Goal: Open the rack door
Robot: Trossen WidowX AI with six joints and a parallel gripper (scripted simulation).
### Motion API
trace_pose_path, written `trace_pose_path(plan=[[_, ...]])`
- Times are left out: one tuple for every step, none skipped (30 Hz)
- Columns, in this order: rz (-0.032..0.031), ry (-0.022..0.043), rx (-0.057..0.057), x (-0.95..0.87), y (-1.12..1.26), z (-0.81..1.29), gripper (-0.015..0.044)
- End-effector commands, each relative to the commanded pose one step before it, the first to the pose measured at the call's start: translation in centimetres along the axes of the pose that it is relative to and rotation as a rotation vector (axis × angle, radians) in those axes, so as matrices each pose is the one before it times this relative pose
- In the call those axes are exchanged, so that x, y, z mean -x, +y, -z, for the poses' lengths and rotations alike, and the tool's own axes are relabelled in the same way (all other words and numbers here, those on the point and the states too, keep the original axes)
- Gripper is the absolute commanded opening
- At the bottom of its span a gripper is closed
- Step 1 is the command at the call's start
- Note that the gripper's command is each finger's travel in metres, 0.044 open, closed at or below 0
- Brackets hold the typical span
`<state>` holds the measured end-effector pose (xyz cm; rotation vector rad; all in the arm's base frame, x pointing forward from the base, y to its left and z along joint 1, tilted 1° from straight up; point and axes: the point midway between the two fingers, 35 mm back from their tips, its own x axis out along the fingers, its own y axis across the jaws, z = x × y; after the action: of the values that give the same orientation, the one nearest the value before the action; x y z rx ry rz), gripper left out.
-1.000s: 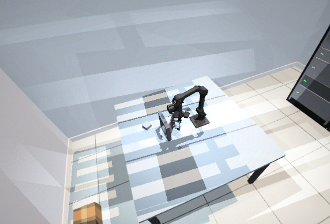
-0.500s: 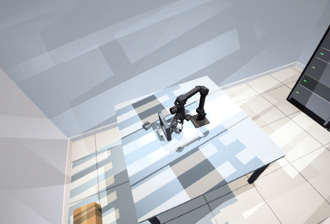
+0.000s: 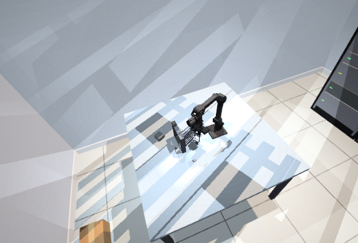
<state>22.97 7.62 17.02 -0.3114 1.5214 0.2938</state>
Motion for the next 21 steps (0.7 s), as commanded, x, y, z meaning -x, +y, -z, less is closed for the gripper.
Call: trace_pose_path(plan=[[0.00451, -0.00436, -0.0604, 0.033, 0.475, -0.249, 0.0016], [-0.00017, -0.00003, -0.0126, 0.0, 0.181, -0.037, 0.0016], [-0.00017, -0.00002, -0.0126, 0.0, 0.182, -0.033, 0.0016], [-0.00018, -0.00003, -0.0136, 0.001, 0.195, -0.044, 0.0016], [-0.00018, -0.00003, -0.0138, 0.001, 0.199, -0.04, 0.0016], [-0.00018, -0.00002, -0.0138, 0.0, 0.2, -0.036, 0.0016], [-0.00018, -0.00003, -0.0135, 0.001, 0.193, -0.043, 0.0016], [-0.00018, -0.00002, -0.0135, 0.001, 0.195, -0.039, 0.0016], [-0.00018, -0.00002, -0.0135, 0.001, 0.196, -0.035, 0.0016], [-0.00017, -0.00003, -0.0134, 0.001, 0.191, -0.043, 0.0016], [-0.00017, -0.00002, -0.0134, 0.001, 0.193, -0.039, 0.0016], [-0.00017, -0.00002, -0.0134, 0.001, 0.195, -0.035, 0.0016], [-0.00011, -0.00017, -0.0132, 0.0, 0.192, -0.044, 0.0016], [-0.00012, -0.00015, -0.0133, 0.0, 0.194, -0.04, 0.0016], [-0.00014, -0.0001, -0.0133, 0.0, 0.195, -0.036, 0.0016], [-0.0002, 0.00002, -0.0133, 0.002, 0.19, -0.044, 0.0016], [-0.0002, 0.00002, -0.0134, 0.001, 0.193, -0.04, 0.0016], [-0.0002, 0.00002, -0.0134, 0.001, 0.194, -0.036, 0.0016], [-0.00019, 0.00001, -0.0147, 0.002, 0.209, -0.049, 0.0016], [-0.00019, 0.00001, -0.0149, 0.002, 0.213, -0.045, 0.0016], [-0.00019, 0.00002, -0.0149, 0.001, 0.215, -0.04, 0.0016]])
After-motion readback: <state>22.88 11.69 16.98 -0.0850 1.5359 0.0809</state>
